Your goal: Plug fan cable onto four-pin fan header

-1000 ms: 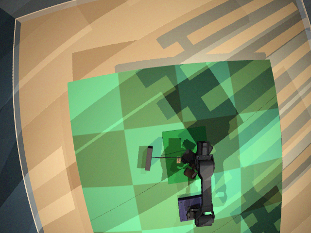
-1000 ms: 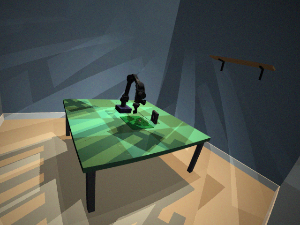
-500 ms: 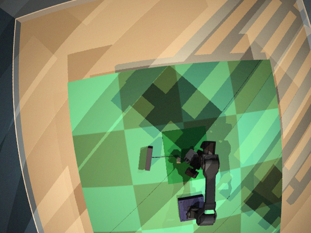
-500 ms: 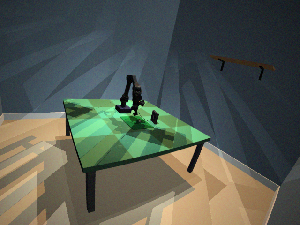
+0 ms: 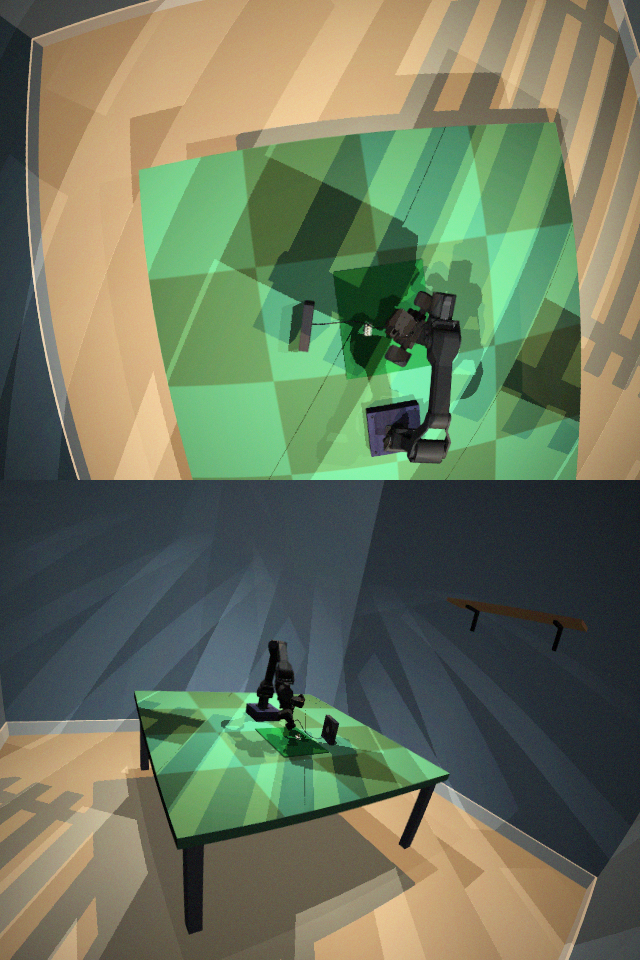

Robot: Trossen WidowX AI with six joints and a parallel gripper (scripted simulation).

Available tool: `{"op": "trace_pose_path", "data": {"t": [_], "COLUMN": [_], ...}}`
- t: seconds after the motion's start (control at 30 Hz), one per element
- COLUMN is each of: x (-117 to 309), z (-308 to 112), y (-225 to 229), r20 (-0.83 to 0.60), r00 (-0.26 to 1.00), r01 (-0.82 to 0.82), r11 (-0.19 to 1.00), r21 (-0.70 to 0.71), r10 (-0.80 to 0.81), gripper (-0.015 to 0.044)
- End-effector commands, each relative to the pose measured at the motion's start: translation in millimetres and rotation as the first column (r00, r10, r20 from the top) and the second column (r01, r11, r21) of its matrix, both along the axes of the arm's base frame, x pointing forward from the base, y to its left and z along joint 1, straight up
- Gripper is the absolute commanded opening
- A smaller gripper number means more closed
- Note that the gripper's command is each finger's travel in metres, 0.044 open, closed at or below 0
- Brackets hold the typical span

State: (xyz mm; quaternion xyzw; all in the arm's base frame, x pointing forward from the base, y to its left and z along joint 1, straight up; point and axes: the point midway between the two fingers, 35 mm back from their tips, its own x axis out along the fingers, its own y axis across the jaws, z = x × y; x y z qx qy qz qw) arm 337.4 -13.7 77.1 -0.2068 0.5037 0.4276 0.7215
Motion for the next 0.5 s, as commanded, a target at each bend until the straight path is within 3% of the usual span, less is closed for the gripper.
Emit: {"op": "trace_pose_path", "data": {"t": [0.0, 0.47], "x": [-0.3, -0.9], "z": [-3.6, -9.7], "y": [0.5, -1.5], "r20": [0.027, 0.125], "r00": [1.000, 0.992], "r01": [-0.005, -0.012], "r11": [0.998, 0.973], "r21": [0.061, 0.230], "r10": [0.003, -0.017], "gripper": [0.0000, 0.0000]}}
